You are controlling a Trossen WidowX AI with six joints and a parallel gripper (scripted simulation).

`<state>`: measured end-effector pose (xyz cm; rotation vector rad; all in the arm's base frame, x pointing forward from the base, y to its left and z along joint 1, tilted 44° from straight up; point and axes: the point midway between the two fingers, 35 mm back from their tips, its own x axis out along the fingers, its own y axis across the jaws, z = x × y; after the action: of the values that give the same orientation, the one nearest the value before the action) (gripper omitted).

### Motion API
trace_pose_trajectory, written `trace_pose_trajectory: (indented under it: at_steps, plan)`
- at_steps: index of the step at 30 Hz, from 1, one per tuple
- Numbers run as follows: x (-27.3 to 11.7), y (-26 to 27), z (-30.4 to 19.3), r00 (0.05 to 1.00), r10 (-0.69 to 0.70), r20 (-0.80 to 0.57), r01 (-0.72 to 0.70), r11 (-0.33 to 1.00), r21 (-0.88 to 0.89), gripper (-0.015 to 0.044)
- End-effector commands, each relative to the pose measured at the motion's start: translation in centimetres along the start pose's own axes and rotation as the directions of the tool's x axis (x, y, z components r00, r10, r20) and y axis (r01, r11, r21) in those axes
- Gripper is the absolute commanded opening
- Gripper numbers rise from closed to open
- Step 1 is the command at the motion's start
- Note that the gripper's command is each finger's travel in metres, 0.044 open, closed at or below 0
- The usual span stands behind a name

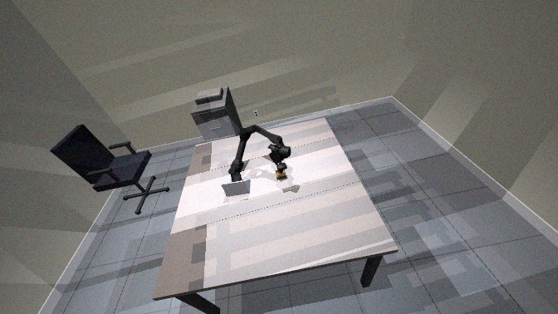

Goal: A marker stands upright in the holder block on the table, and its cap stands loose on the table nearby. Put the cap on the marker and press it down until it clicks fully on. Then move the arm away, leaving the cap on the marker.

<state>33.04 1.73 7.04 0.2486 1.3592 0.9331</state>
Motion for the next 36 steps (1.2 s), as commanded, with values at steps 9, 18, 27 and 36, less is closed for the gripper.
trace_pose_trajectory:
  at_steps: [9, 18, 27, 36]
  plan:
    - [-6.8, -0.1, 0.0, 1.000, -0.011, 0.006, 0.011, 1.000, 0.007, 0.0414]
    - [-5.9, -0.1, -0.1, 1.000, -0.009, 0.008, 0.006, 0.961, 0.277, 0.0177]
    - [-5.9, -0.1, -0.1, 1.000, -0.009, 0.008, 0.006, 0.961, 0.277, 0.0000]
    - [-5.9, -0.1, -0.1, 1.000, -0.009, 0.008, 0.006, 0.961, 0.277, 0.0000]
